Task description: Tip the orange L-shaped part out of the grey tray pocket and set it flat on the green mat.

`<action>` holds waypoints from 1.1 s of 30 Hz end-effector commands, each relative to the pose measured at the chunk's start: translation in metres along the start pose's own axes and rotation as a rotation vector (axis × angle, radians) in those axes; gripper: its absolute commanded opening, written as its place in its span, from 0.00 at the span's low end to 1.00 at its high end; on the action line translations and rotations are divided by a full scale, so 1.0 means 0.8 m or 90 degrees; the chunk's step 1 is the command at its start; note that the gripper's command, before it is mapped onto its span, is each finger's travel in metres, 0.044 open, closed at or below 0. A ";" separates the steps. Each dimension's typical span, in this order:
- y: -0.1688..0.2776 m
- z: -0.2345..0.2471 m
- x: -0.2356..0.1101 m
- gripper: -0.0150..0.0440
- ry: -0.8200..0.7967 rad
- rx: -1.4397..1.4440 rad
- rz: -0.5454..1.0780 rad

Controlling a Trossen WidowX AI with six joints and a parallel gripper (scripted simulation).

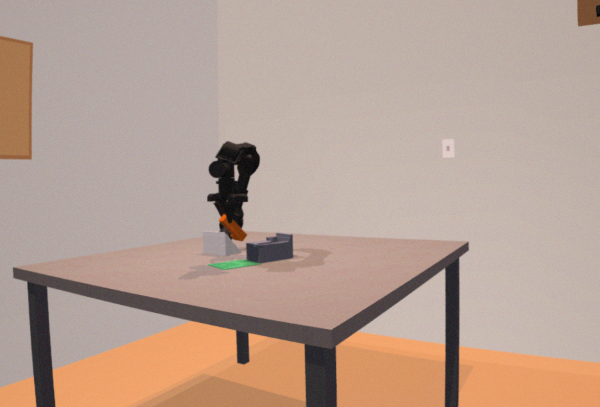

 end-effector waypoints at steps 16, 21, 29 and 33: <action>0.000 0.000 0.038 0.25 -0.002 -0.001 -0.002; 0.000 0.000 0.048 0.25 -0.002 -0.001 -0.002; 0.000 0.000 0.064 0.25 -0.002 -0.001 -0.002; 0.000 0.000 0.072 0.25 -0.002 -0.001 -0.002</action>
Point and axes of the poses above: the point midway between the two fingers, 35 mm back from their tips, its own x axis out along the fingers, its own z axis across the jaws, y = z × x, the point moved 9 cm from there along -x, back along the fingers, and after that the axes turned 1 degree about x, right-handed, at the moved point
